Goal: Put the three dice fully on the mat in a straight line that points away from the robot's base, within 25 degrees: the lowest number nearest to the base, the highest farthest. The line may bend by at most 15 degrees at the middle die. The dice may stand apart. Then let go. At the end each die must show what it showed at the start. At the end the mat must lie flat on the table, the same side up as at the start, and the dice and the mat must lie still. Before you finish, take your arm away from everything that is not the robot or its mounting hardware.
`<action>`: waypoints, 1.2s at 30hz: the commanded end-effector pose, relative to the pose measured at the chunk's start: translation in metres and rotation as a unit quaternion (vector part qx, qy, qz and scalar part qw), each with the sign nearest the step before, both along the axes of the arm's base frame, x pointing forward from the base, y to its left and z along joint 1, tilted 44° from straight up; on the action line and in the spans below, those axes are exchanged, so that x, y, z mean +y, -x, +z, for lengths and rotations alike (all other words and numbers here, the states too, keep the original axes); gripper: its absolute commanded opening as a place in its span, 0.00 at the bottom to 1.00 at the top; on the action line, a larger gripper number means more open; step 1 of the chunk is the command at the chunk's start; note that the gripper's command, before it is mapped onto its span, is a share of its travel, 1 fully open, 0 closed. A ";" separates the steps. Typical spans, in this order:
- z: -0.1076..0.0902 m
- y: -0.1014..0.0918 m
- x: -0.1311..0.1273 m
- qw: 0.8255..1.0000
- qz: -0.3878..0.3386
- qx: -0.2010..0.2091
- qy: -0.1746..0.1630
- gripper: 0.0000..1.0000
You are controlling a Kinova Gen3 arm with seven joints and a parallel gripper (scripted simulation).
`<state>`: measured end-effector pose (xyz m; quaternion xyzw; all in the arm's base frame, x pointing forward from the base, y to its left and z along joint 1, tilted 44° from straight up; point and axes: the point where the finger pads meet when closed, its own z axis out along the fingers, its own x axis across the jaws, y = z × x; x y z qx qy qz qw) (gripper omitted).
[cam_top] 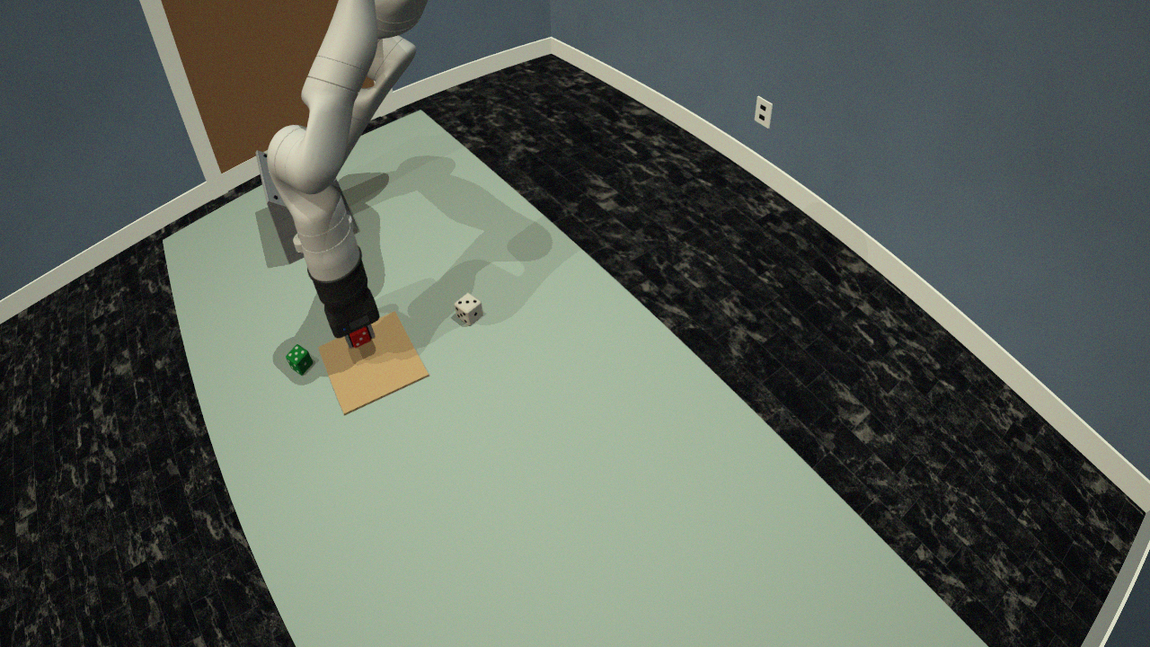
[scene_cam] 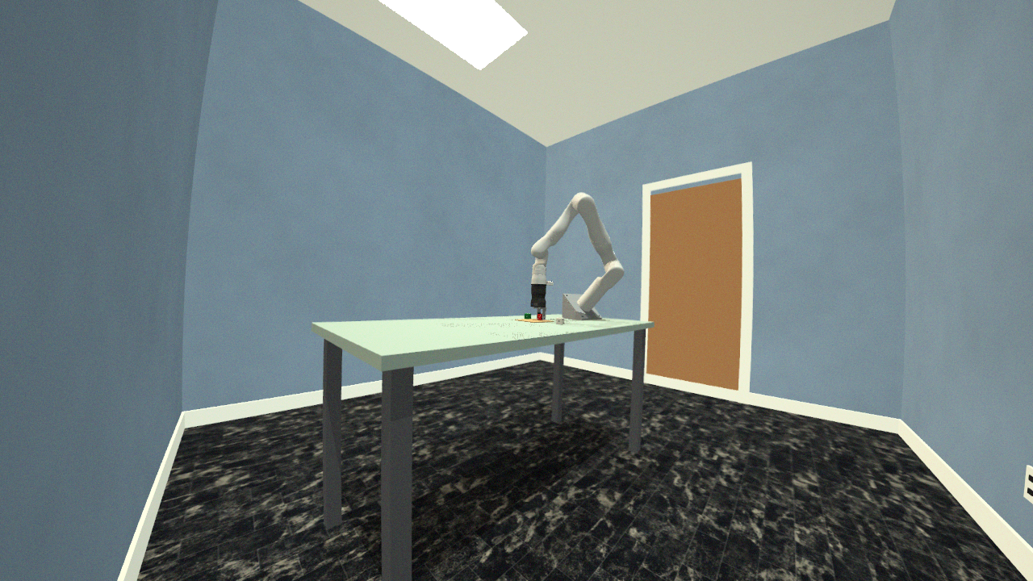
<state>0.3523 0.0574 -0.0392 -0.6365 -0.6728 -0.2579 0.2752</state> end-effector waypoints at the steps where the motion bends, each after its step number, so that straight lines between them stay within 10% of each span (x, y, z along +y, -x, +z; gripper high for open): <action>1: 0.000 -0.001 -0.001 1.000 -0.001 -0.001 0.000 0.57; 20: 0.000 -0.001 -0.001 1.000 -0.001 -0.001 0.000 0.87; 36: 0.004 -0.001 -0.004 1.000 -0.001 -0.001 0.000 0.87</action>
